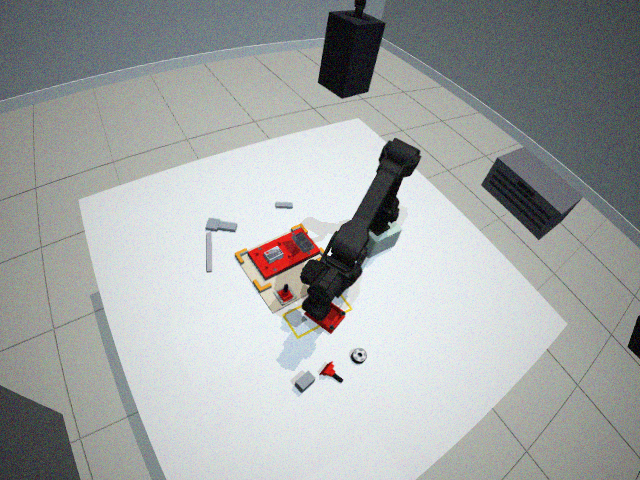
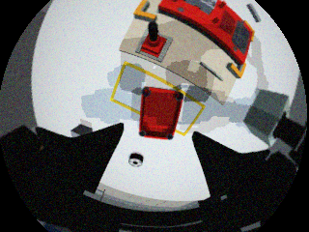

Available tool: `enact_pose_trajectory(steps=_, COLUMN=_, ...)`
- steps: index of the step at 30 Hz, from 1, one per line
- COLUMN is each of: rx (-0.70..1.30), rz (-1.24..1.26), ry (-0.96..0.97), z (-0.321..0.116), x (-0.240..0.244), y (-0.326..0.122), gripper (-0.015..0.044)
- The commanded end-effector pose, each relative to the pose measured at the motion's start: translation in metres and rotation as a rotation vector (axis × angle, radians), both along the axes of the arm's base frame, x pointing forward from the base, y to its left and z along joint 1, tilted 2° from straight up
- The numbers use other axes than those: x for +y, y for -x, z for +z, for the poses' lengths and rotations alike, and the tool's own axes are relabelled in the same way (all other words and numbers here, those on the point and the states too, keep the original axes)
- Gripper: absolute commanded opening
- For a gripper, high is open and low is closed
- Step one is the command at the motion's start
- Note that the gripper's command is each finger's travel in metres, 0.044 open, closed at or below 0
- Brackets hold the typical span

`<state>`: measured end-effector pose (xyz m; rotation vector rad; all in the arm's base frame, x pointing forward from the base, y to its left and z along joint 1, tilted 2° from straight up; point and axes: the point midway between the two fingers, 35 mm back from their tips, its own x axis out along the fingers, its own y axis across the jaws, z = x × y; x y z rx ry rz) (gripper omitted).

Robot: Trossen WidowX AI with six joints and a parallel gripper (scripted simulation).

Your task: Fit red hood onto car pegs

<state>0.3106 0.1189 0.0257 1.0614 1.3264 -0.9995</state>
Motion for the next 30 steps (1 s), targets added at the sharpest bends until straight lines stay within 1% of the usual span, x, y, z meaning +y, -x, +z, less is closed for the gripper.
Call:
enact_pose_trajectory(steps=1, rx=0.006, rz=-0.004, ry=0.007, z=-0.006, x=-0.001, y=0.002, gripper=0.044)
enact_pose_trajectory(steps=30, rx=0.006, rz=-0.004, ry=0.007, z=-0.028, x=0.001, y=0.002, gripper=0.044)
